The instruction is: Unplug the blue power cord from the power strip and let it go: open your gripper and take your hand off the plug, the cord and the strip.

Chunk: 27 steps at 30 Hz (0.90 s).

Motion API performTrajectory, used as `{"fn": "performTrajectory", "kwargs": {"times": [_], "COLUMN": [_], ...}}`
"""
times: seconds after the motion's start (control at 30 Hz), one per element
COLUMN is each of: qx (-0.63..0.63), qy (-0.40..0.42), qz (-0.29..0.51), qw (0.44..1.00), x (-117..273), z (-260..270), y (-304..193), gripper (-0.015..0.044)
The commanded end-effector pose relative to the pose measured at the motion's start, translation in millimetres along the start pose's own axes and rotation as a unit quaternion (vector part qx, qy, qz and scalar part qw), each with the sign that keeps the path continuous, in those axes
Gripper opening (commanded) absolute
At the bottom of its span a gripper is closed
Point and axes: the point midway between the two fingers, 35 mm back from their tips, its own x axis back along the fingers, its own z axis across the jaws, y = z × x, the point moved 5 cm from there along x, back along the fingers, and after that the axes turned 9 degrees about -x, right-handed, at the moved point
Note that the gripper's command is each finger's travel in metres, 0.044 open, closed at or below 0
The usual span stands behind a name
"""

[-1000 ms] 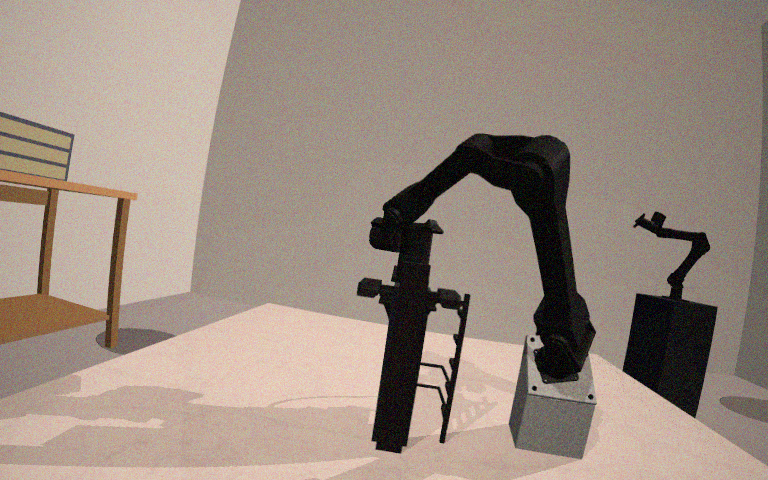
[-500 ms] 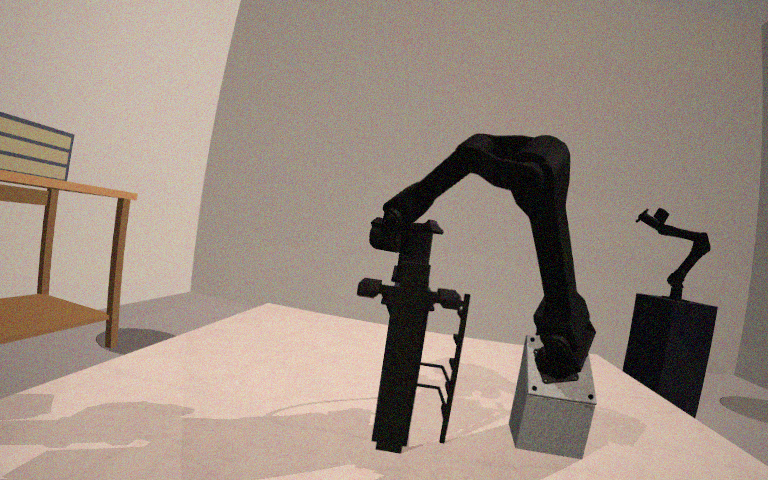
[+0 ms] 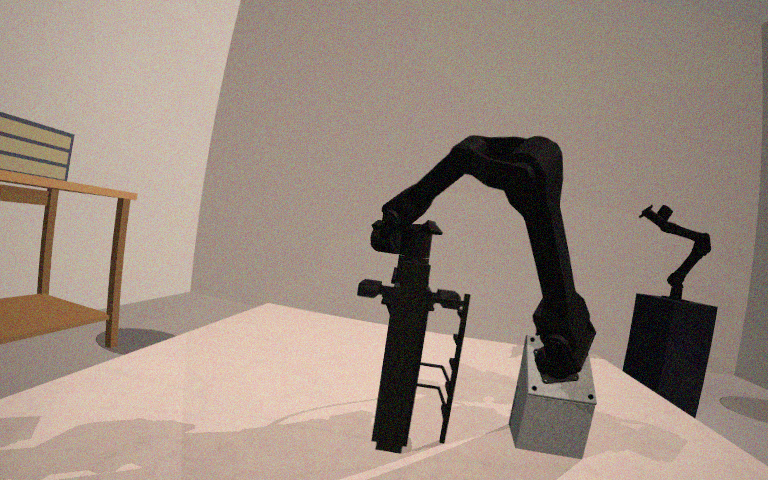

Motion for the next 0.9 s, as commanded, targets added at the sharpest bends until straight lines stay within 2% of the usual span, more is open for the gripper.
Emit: {"fn": "performTrajectory", "kwargs": {"times": [0.0,0.87], "qx": [0.000,-0.001], "qy": [0.006,0.006], "qz": [-0.021,-0.021], "qw": [1.000,1.000], "x": [5,13], "z": [6,11], "y": [20,61], "gripper": [0.0000,0.0000]}}
